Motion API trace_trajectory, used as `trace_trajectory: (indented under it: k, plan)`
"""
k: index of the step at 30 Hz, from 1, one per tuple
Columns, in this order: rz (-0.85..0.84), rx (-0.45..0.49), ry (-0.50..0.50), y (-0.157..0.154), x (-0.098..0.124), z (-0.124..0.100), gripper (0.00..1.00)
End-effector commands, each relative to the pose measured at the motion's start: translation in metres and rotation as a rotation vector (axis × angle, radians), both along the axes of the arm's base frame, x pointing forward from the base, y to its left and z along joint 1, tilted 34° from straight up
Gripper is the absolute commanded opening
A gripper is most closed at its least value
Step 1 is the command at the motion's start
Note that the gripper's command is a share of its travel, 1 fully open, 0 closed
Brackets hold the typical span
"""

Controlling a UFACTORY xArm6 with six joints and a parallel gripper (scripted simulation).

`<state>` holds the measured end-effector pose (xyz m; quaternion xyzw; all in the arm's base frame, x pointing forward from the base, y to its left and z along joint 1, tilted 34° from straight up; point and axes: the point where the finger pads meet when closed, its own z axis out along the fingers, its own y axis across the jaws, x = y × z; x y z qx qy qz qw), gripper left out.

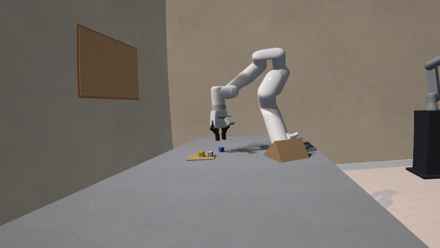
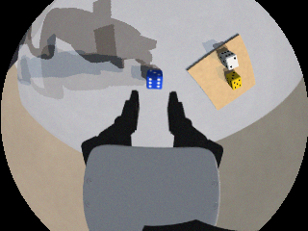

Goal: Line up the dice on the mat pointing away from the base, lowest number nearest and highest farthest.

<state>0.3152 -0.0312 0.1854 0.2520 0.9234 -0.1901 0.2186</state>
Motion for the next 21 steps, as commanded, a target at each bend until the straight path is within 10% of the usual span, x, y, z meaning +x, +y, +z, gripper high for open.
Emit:
trace_trajectory:
  k: [1,21]
  plan:
    - [0.001,0.001,-0.003,-0.001,0.002,-0.001,0.42]
    - [0.001,0.001,-0.003,-0.013,0.010,-0.023,0.42]
